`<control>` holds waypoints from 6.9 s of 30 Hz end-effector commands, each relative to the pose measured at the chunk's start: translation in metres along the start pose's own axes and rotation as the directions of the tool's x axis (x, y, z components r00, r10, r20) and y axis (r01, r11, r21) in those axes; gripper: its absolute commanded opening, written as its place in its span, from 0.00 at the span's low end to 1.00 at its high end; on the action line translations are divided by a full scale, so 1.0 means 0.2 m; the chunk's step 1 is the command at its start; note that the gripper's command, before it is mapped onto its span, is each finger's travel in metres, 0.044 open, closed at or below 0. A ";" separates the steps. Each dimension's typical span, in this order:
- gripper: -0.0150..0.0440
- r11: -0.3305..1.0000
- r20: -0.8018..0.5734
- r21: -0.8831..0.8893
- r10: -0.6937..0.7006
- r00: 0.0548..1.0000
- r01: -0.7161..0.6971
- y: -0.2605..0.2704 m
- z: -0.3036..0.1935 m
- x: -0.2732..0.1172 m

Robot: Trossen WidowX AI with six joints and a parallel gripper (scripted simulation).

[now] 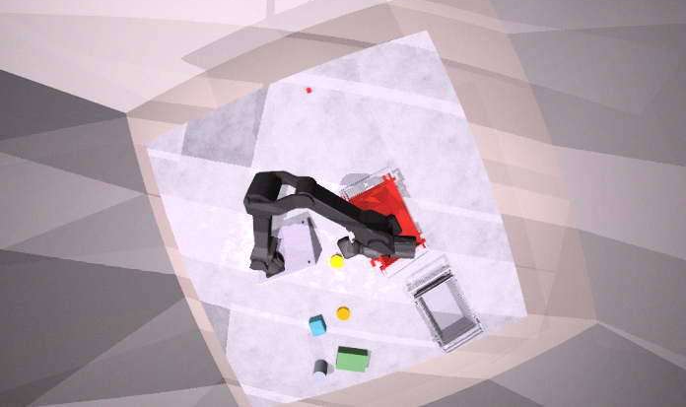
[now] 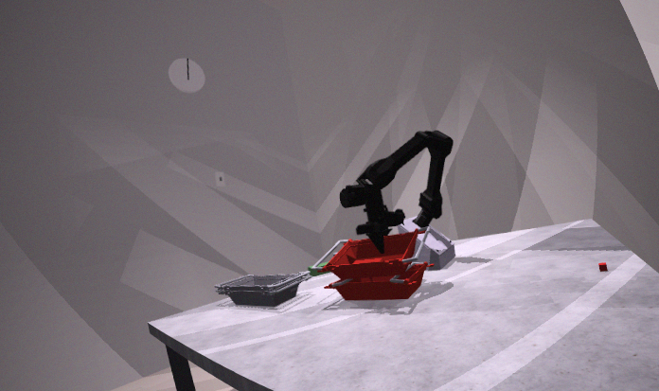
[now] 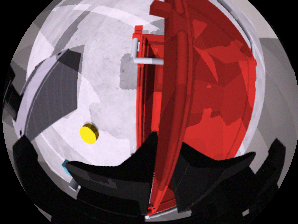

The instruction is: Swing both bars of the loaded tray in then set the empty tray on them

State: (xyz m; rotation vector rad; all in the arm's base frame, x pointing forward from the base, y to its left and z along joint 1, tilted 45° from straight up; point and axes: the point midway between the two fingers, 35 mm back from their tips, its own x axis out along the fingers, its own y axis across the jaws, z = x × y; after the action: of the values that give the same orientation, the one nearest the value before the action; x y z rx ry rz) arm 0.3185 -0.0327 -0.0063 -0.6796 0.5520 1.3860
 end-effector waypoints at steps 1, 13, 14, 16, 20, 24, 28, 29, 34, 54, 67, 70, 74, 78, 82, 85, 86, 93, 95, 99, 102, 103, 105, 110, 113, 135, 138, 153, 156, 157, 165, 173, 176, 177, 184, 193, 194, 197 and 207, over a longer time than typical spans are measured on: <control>0.25 1.000 0.002 0.006 0.023 1.000 -0.023 0.03 0.01 0.02; 0.25 1.000 0.002 0.006 0.023 1.000 -0.023 0.03 0.01 0.02; 0.25 1.000 0.002 0.006 0.023 1.000 -0.023 0.03 0.01 0.02; 0.25 1.000 0.002 0.006 0.023 1.000 -0.023 0.03 0.01 0.02; 0.25 1.000 0.002 0.006 0.023 1.000 -0.023 0.03 0.01 0.02; 0.25 1.000 0.002 0.006 0.023 1.000 -0.023 0.03 0.01 0.02; 0.25 1.000 0.002 0.006 0.023 1.000 -0.023 0.03 0.01 0.02; 0.25 1.000 0.002 0.006 0.023 1.000 -0.023 0.03 0.01 0.02; 0.25 1.000 0.002 0.006 0.023 1.000 -0.023 0.03 0.01 0.02; 0.25 1.000 0.002 0.007 0.023 1.000 -0.023 0.04 0.01 0.06; 0.25 1.000 0.002 0.007 0.023 1.000 -0.023 0.04 0.01 0.06; 0.25 1.000 0.002 0.007 0.023 1.000 -0.023 0.04 0.01 0.06; 0.25 1.000 0.002 0.007 0.023 1.000 -0.023 0.04 0.01 0.06; 0.25 1.000 0.002 0.007 0.023 1.000 -0.023 0.04 0.01 0.06; 0.25 1.000 0.002 0.007 0.023 1.000 -0.023 0.04 0.01 0.06; 0.25 1.000 0.002 0.007 0.023 1.000 -0.023 0.04 0.01 0.06; 0.25 1.000 0.002 0.007 0.023 1.000 -0.023 0.04 0.01 0.06; 0.25 1.000 0.002 0.007 0.023 1.000 -0.023 0.04 0.01 0.06; 0.25 1.000 0.002 0.007 0.023 1.000 -0.023 0.04 0.01 0.06; 0.25 1.000 0.002 0.007 0.023 1.000 -0.023 0.04 0.01 0.06; 0.25 1.000 0.002 0.007 0.023 1.000 -0.023 0.04 0.01 0.06; 0.25 1.000 0.002 0.007 0.023 1.000 -0.023 0.04 0.01 0.06; 0.25 1.000 0.002 0.007 0.023 1.000 -0.023 0.04 0.01 0.06; 0.25 1.000 0.002 0.007 0.023 1.000 -0.023 0.04 0.01 0.06; 0.25 1.000 0.001 0.000 -0.001 1.000 0.001 0.02 0.00 0.03; 0.25 1.000 0.002 0.007 0.023 1.000 -0.023 0.06 0.01 0.09; 0.25 1.000 0.002 0.007 0.023 1.000 -0.023 0.06 0.01 0.09; 0.25 1.000 0.002 0.007 0.023 1.000 -0.023 0.06 0.01 0.09; 0.25 1.000 0.002 0.007 0.023 1.000 -0.023 0.06 0.01 0.09; 0.25 1.000 0.002 0.007 0.023 1.000 -0.023 0.06 0.01 0.09; 0.25 1.000 0.002 0.007 0.023 1.000 -0.023 0.06 0.01 0.09; 0.25 1.000 0.002 0.007 0.023 1.000 -0.023 0.06 0.01 0.09; 0.25 1.000 0.002 0.007 0.023 1.000 -0.023 0.06 0.01 0.09; 0.25 1.000 0.002 0.007 0.023 1.000 -0.023 0.06 0.01 0.09; 0.25 1.000 0.002 0.002 0.011 1.000 -0.011 0.06 0.00 0.10; 0.25 1.000 0.003 0.007 0.024 1.000 -0.024 0.08 0.01 0.13; 0.25 1.000 0.003 0.007 0.024 1.000 -0.024 0.08 0.01 0.13; 0.25 1.000 0.003 0.007 0.024 1.000 -0.024 0.08 0.01 0.13; 0.25 1.000 0.003 0.007 0.024 1.000 -0.024 0.08 0.01 0.13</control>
State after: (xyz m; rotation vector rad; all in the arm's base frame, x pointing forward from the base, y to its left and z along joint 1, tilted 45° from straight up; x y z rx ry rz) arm 0.3117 -0.0194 -0.0214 -0.6838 0.5461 1.3812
